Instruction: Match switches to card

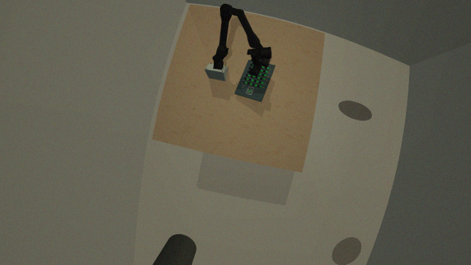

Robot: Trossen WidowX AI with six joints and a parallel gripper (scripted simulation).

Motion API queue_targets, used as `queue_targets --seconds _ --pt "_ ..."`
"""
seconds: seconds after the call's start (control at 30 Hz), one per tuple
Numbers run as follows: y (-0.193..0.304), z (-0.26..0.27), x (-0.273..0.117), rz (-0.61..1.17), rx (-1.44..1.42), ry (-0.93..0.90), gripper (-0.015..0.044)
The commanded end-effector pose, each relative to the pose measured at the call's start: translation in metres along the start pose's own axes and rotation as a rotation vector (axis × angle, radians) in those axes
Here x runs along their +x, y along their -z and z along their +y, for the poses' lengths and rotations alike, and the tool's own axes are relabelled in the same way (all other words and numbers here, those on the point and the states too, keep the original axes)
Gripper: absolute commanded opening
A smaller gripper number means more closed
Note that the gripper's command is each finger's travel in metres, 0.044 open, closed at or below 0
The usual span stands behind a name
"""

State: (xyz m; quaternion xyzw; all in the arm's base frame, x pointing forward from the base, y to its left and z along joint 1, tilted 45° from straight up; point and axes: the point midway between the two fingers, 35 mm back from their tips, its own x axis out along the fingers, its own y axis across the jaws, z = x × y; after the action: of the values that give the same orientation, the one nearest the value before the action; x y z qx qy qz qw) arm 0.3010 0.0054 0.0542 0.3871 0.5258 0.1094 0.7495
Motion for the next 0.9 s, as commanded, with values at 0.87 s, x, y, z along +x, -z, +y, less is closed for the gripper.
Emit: queue_targets --seconds 0.87 --pt "-0.0001 -0.0007 0.0042 -0.001 0.004 0.003 0.0000"
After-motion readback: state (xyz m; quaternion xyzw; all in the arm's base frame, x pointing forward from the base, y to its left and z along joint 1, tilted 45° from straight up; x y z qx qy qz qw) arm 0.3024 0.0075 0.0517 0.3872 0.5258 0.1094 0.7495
